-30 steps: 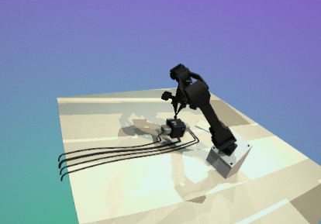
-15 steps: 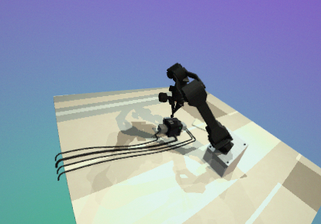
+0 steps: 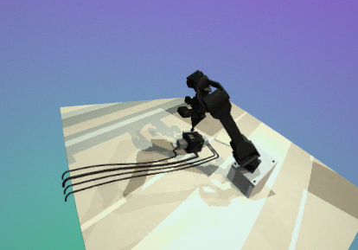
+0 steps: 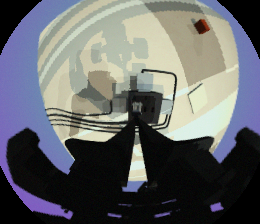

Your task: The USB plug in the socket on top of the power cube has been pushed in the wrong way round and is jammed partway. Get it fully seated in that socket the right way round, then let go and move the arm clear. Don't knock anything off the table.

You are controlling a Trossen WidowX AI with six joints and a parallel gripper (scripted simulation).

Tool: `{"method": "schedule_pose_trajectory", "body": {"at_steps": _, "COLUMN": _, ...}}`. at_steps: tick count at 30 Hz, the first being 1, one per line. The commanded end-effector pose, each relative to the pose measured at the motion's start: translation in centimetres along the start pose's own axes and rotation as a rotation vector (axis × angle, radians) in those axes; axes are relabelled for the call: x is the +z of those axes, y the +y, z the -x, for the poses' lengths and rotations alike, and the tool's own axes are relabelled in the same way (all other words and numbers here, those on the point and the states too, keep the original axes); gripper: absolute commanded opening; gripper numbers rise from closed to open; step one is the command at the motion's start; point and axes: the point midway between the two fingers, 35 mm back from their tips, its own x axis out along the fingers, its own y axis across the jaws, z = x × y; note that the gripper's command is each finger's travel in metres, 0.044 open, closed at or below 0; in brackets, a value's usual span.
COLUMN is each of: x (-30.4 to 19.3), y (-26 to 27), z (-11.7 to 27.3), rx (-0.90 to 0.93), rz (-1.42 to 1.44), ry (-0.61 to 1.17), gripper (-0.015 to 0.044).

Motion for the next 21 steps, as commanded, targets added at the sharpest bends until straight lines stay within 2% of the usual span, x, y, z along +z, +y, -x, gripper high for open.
{"method": "schedule_pose_trajectory", "body": {"at_steps": 1, "x": -0.08, "y": -0.03, "z": -0.07, "rx": 0.000, "rz": 0.103, "ry": 0.002, "gripper": 0.0000}}
{"method": "schedule_pose_trajectory", "body": {"at_steps": 21, "x": -0.08, "y": -0.04, "z": -0.08, "rx": 0.001, "rz": 0.627, "ry": 0.002, "gripper": 0.0000}}
